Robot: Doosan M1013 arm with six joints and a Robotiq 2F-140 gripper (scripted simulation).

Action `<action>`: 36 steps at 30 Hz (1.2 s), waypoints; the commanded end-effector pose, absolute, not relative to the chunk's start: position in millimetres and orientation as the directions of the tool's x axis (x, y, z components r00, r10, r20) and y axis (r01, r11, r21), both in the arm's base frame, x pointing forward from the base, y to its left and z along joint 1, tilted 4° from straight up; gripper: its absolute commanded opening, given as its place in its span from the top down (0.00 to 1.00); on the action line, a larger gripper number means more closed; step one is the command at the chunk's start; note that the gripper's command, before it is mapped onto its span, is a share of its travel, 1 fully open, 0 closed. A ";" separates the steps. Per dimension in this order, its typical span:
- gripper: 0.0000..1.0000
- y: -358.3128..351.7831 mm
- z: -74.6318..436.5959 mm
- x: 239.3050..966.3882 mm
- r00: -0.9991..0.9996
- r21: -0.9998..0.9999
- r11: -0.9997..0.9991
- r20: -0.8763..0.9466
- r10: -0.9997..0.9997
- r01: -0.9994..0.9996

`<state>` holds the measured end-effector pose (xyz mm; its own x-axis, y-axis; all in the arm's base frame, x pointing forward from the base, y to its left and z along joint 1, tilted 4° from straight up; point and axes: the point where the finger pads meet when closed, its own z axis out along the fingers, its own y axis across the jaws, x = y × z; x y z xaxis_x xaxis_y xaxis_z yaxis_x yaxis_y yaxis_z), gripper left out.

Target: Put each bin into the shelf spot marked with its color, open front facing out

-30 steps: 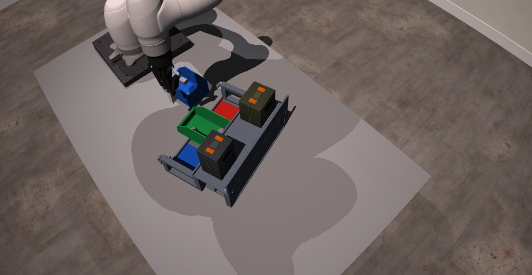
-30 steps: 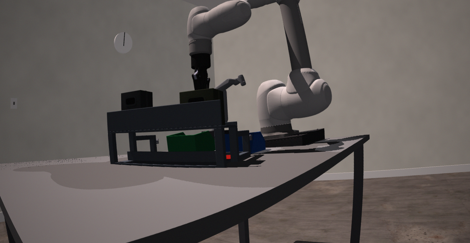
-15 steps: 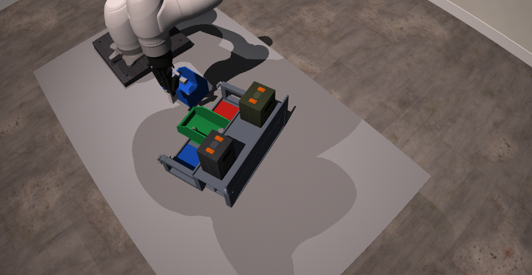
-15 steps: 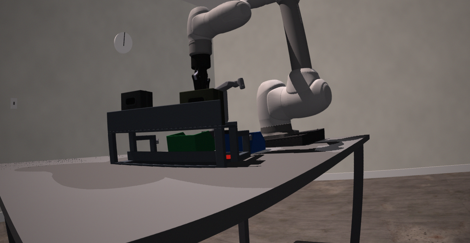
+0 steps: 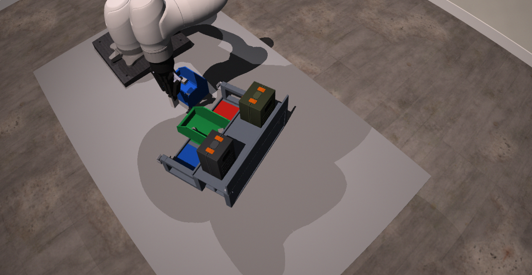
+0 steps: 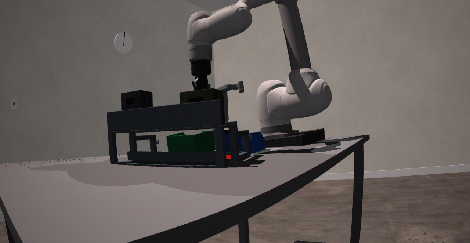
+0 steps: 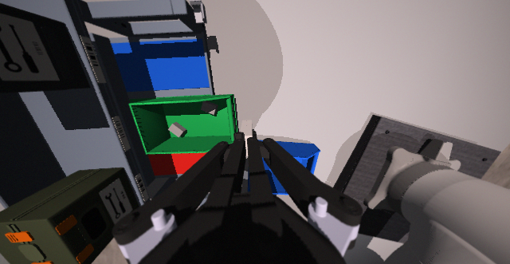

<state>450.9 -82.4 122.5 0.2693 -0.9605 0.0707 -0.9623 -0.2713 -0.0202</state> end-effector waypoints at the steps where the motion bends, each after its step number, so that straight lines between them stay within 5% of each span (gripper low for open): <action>1: 0.90 -82.8 115.7 451.2 0.269 -0.020 -0.271 0.071 -0.960 -0.962; 36: 0.90 -87.2 39.5 454.1 0.269 -0.020 -0.271 0.071 -0.960 -0.962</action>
<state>454.1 -87.2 40.1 0.2693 -0.9605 0.0708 -0.9623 -0.2713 -0.0203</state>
